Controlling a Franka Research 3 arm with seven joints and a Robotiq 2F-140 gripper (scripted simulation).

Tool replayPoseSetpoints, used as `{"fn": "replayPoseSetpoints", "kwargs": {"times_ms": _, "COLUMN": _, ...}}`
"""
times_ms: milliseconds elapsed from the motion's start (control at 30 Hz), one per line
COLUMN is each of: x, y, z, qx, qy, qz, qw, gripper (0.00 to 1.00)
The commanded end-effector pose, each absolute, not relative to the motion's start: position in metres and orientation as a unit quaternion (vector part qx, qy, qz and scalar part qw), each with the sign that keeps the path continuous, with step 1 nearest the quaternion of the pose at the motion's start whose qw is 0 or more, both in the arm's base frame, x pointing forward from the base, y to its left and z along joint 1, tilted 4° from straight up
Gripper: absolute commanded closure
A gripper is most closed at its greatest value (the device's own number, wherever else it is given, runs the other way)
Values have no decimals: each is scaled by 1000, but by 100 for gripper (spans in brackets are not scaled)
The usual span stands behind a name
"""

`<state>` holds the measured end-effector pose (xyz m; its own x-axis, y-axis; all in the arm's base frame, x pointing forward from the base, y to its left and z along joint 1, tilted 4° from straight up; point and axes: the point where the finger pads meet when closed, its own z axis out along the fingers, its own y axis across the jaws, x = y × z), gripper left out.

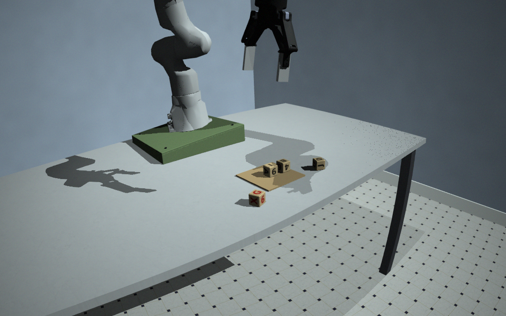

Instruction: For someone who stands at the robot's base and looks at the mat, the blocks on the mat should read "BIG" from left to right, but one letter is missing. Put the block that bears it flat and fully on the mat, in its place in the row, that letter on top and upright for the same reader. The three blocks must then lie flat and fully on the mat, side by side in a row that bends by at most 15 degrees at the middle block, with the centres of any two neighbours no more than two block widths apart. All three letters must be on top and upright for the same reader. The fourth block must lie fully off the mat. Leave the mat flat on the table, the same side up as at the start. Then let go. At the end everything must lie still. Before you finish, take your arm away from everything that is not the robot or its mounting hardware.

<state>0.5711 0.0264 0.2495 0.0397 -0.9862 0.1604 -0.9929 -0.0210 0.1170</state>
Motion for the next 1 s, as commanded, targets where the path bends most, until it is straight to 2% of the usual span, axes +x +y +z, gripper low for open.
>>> {"fn": "replayPoseSetpoints", "kwargs": {"times_ms": 0, "x": 568, "y": 25, "z": 260, "qx": 761, "qy": -642, "qz": 4, "qw": 97, "gripper": 0}}
{"fn": "replayPoseSetpoints", "kwargs": {"times_ms": 967, "x": 567, "y": 10, "z": 348, "qx": 856, "qy": -515, "qz": -8, "qw": 46, "gripper": 0}}
